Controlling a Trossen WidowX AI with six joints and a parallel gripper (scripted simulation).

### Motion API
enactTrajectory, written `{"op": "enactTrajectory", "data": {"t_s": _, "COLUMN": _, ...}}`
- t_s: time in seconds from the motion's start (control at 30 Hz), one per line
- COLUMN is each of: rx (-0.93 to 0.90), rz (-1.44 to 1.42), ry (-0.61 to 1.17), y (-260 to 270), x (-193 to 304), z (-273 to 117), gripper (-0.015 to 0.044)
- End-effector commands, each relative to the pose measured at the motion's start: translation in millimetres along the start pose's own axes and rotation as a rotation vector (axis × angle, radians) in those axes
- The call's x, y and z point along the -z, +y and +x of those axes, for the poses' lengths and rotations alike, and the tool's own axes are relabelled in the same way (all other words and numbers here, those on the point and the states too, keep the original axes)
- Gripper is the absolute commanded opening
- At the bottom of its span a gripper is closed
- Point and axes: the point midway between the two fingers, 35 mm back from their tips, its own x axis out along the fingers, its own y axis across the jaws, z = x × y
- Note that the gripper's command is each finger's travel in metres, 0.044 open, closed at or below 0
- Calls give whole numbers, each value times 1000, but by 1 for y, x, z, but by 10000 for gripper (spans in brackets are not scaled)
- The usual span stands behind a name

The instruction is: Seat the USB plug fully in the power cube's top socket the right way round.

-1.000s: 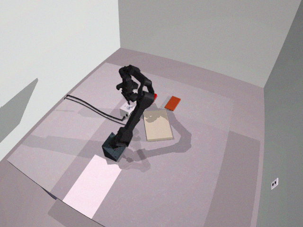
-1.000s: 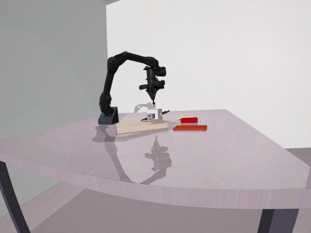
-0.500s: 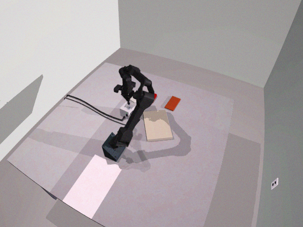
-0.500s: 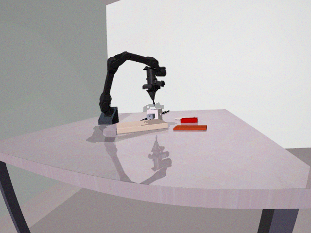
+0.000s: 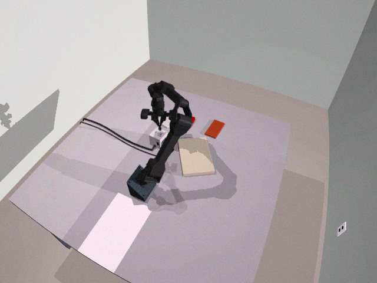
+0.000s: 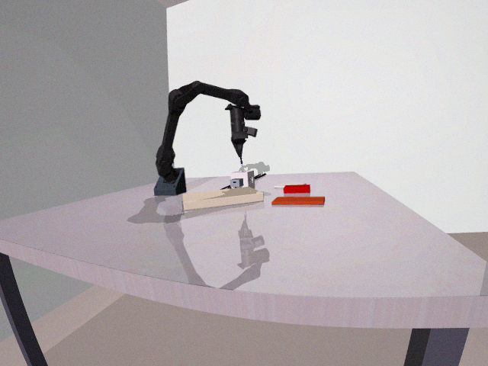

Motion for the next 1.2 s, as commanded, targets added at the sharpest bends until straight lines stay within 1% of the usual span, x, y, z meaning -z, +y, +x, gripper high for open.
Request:
{"op": "enactTrajectory", "data": {"t_s": 0.0, "rx": -1, "rz": -107, "ry": 0, "y": 0, "x": 0, "z": 0, "gripper": 0}}
{"op": "enactTrajectory", "data": {"t_s": 1.17, "rx": -1, "rz": -1018, "ry": 0, "y": 0, "x": 0, "z": 0, "gripper": 0}}
